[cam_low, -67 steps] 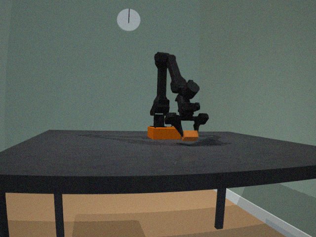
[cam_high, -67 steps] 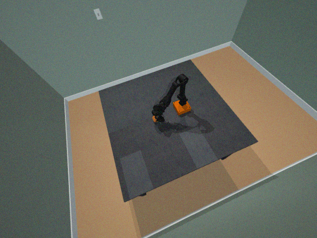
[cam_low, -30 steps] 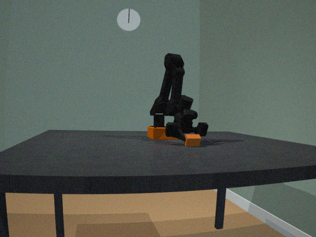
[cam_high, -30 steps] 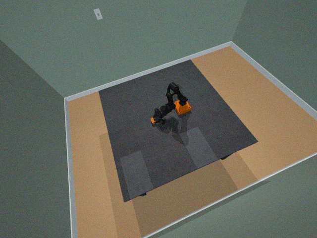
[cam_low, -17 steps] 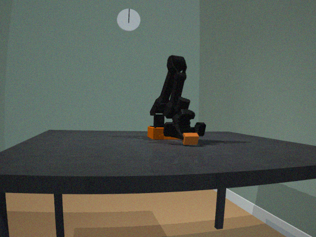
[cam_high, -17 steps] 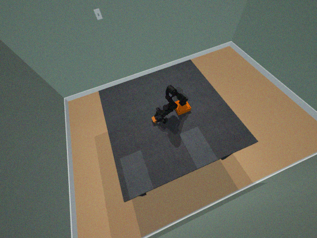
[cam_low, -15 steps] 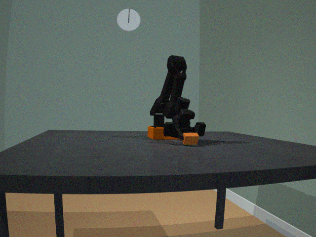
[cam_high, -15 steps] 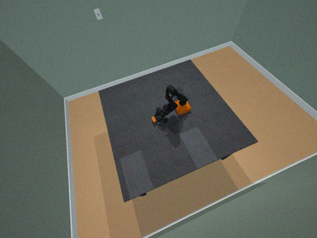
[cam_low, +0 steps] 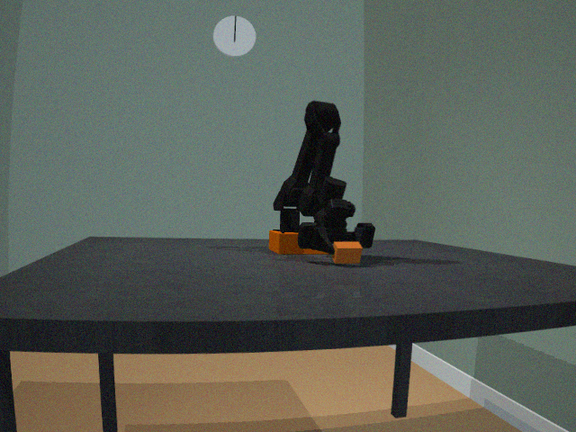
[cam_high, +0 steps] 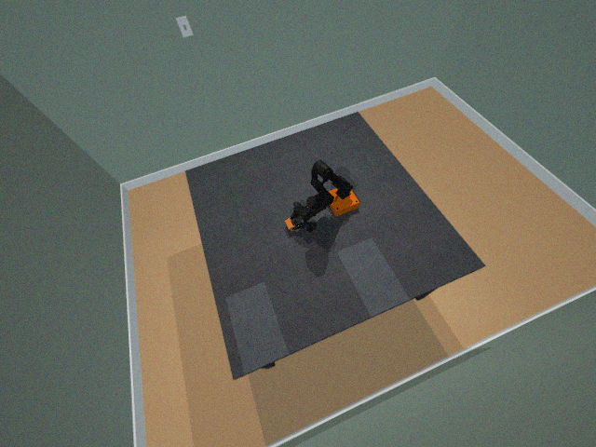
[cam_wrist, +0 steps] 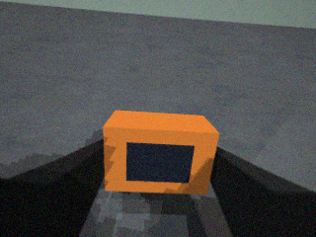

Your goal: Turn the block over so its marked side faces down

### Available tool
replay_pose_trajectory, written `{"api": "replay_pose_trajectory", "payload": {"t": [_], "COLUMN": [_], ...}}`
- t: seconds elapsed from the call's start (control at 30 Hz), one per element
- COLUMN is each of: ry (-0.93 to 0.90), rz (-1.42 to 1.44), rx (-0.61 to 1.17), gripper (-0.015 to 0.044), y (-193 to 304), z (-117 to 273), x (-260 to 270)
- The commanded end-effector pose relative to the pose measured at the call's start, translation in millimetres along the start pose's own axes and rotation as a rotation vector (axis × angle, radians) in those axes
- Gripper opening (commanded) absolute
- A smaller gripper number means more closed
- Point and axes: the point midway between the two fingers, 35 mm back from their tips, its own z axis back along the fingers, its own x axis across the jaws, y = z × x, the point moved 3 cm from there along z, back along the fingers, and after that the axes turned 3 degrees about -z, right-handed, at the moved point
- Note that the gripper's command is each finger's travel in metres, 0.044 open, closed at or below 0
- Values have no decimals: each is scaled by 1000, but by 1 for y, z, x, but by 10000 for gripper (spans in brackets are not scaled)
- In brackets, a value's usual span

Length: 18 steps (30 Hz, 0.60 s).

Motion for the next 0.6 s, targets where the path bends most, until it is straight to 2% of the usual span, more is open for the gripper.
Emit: {"api": "replay_pose_trajectory", "payload": {"t": [0.0, 0.3, 0.57], "ry": [4, 4, 4], "rz": [5, 5, 5], "rx": [-4, -4, -4], "gripper": [210, 440, 440], "y": [-1, -1, -1], "z": [0, 0, 0], "x": [0, 0, 0]}}
